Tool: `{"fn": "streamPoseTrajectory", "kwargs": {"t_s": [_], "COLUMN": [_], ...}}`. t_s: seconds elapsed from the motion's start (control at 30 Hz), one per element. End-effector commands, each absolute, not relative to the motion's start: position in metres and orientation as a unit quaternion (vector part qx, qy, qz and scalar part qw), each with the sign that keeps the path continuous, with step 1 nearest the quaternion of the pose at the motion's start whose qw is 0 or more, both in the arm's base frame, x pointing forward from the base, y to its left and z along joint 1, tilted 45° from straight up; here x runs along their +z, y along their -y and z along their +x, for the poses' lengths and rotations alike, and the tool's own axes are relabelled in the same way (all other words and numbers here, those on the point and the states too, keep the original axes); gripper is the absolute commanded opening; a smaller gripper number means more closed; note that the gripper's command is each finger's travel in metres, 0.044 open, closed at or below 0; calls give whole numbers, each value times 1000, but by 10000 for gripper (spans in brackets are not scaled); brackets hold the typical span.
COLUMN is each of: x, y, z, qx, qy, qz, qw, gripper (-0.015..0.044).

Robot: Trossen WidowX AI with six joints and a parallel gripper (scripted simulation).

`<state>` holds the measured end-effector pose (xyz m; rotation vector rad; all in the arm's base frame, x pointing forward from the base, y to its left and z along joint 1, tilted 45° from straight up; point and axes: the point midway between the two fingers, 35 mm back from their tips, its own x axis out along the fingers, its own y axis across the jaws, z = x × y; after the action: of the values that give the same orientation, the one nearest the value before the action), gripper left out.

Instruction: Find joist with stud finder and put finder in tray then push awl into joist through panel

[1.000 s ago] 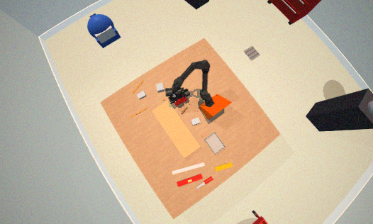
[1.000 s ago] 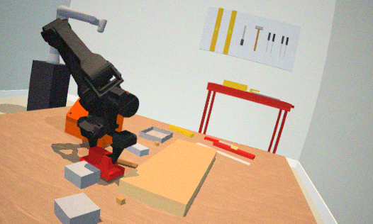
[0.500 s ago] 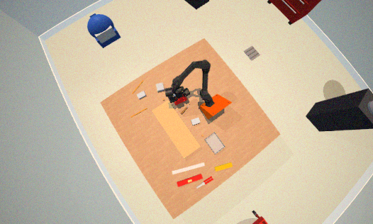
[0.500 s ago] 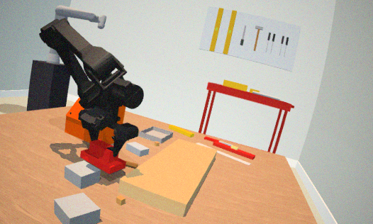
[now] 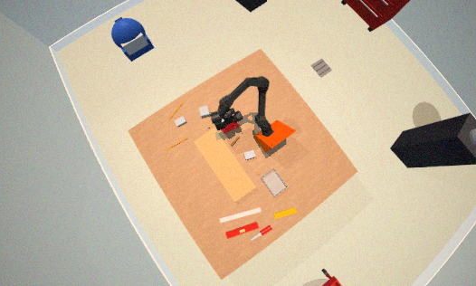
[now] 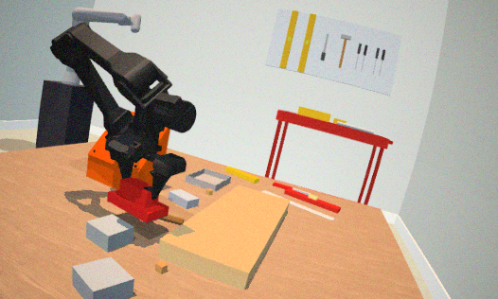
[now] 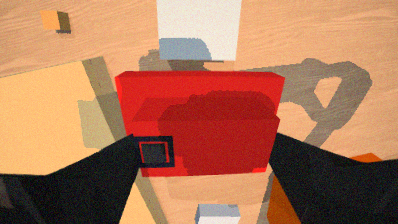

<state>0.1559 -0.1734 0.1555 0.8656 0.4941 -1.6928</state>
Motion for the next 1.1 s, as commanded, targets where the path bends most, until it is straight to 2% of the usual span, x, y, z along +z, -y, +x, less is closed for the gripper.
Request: {"fn": "streamPoseTrajectory", "kwargs": {"t_s": [0.0, 0.23, 1.07], "x": [155, 125, 105], "y": [173, 164, 186], "z": [157, 175, 172], "qx": [-717, -715, -715], "qy": [-209, -205, -207], "qz": [367, 367, 368], "qw": [555, 558, 557], "gripper": [0, 0, 0]}}
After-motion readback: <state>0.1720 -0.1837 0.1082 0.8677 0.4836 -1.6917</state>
